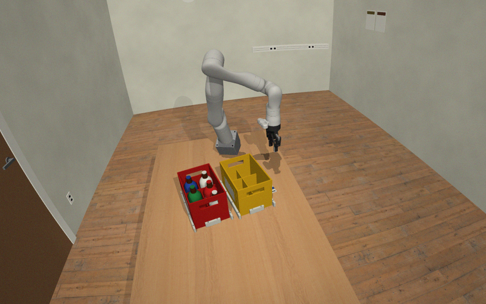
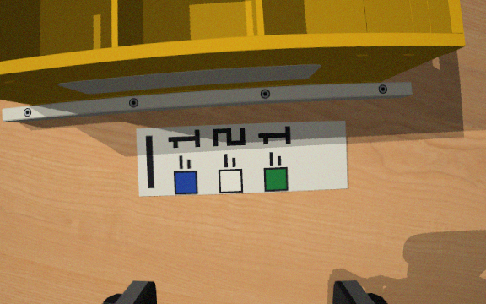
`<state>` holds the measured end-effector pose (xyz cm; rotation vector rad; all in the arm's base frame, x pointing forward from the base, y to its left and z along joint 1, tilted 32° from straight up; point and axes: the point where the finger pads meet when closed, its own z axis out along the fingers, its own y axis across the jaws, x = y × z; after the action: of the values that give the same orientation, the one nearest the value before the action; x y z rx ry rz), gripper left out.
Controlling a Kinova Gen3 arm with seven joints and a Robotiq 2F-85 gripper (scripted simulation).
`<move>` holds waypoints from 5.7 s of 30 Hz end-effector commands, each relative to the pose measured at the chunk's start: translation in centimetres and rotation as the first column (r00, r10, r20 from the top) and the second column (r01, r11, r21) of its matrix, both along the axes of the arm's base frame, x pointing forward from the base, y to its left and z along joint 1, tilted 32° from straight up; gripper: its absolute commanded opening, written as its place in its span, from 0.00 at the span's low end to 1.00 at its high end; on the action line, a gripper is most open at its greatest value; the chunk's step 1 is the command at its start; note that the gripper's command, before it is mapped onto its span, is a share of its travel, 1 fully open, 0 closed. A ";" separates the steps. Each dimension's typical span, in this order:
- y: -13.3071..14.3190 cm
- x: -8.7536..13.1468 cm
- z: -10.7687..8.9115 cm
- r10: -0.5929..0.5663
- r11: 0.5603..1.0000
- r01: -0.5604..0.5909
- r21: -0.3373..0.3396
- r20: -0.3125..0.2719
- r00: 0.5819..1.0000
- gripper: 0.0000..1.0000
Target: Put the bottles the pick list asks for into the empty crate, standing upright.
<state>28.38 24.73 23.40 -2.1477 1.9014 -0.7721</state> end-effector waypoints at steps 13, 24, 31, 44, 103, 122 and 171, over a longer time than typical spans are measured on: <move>-5.5 0.8 3.3 -0.364 0.913 0.346 0.219 0.050 0.930 0.67; -9.3 1.4 5.6 -0.593 0.756 0.542 0.368 0.034 0.804 0.67; -12.3 1.9 7.4 -0.742 0.589 0.656 0.473 -0.006 0.670 0.67; -17.0 2.6 10.2 -0.903 0.270 0.750 0.604 -0.112 0.415 0.67; -36.9 5.6 22.1 -0.941 0.118 0.755 0.644 -0.171 0.293 0.67; -36.9 5.6 22.1 -0.941 0.118 0.756 0.644 -0.171 0.293 0.67; -42.0 2.2 15.5 -0.888 -0.434 0.588 0.683 -0.435 -0.149 0.67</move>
<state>30.99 -16.50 39.80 0.4045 2.5752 -0.1767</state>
